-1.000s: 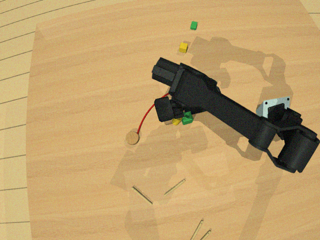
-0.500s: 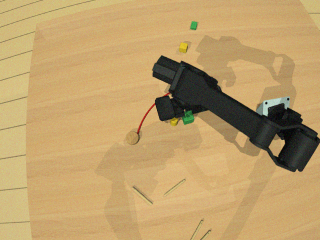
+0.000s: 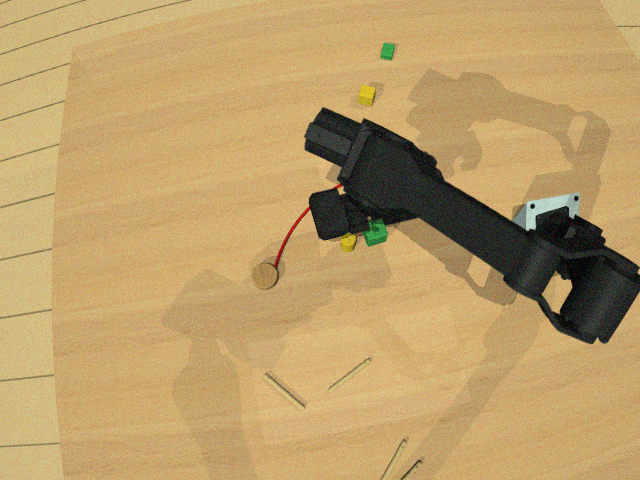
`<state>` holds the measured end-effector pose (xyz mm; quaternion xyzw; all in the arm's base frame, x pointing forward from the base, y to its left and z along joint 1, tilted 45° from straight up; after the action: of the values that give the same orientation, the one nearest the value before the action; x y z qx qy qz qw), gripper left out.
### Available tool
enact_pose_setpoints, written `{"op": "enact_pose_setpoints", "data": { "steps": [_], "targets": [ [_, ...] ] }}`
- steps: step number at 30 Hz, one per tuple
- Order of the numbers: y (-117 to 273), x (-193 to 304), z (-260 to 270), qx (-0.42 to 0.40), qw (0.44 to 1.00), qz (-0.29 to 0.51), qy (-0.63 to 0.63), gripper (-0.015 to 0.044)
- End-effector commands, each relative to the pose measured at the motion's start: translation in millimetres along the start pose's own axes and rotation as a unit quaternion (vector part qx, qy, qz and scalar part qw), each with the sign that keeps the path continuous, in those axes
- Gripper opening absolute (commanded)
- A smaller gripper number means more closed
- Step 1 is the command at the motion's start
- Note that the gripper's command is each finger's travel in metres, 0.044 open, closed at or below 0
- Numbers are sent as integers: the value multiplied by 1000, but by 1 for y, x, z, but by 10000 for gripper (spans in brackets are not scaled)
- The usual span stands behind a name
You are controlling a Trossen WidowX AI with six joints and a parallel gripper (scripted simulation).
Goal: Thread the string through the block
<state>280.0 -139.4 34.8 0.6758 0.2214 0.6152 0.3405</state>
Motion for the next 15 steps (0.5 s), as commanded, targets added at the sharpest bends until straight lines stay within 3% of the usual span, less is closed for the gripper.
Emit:
{"op": "enact_pose_setpoints", "data": {
  "steps": [1, 15],
  "targets": [
    [0, 8, -1, -3, 1000, -26, 2, 0],
    [-5, 35, -6, -22, 991, -134, 5, 0]
  ]
}}
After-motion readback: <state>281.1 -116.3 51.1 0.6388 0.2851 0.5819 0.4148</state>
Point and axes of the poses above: the point midway between the two fingers, 35 mm back from their tips, its own y axis back along the fingers, its own z axis across the jaws, x = y × z, the point moved 6 cm from there along y, back along the fingers, and after that the axes turned 10 degrees about -y, right-handed, at the moved point
